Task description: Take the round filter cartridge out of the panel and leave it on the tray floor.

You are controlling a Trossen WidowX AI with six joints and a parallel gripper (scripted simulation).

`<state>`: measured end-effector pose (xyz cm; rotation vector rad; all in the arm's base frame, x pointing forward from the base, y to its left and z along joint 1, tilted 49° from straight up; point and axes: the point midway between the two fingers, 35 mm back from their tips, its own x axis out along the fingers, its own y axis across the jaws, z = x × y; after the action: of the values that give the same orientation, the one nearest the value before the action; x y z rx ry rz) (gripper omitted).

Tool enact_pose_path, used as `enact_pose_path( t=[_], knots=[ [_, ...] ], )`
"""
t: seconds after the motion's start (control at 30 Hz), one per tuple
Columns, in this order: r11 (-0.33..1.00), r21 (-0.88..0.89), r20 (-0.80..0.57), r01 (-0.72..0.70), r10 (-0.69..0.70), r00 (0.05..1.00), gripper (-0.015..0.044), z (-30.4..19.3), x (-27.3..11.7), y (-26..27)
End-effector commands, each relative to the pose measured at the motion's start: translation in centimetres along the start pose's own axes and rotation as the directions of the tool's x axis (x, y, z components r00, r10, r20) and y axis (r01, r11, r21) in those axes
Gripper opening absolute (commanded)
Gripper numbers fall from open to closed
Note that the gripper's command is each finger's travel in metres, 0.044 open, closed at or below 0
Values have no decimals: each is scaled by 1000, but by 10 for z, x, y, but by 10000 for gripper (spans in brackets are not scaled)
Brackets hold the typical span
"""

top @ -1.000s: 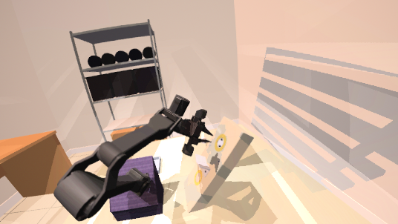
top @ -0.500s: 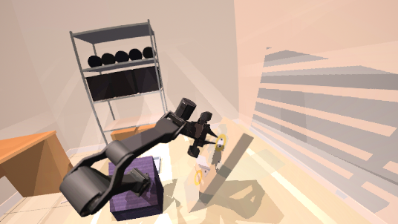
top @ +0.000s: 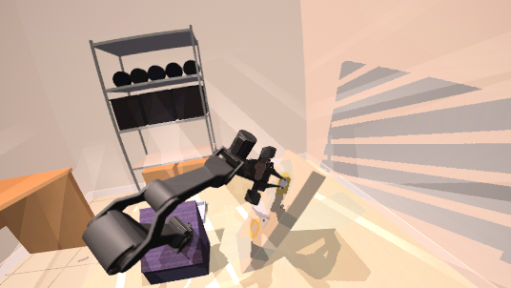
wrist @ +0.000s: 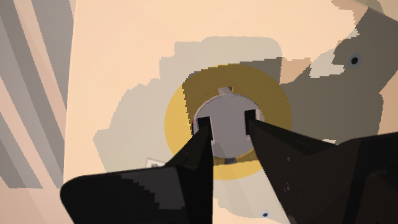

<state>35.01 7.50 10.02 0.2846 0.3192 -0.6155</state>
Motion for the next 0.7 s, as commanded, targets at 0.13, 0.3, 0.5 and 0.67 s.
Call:
enact_pose_path(
  t=[0.13,0.3,0.5,0.67],
  knots=[
    [1000,-11,-7,-1,1,1000,117,-5,1,-1],
    [1000,-11,-7,-1,1,1000,117,-4,1,0],
    [1000,-11,-7,-1,1,1000,117,-3,1,0],
    [1000,-11,-7,-1,1,1000,117,-3,1,0]
  ],
)
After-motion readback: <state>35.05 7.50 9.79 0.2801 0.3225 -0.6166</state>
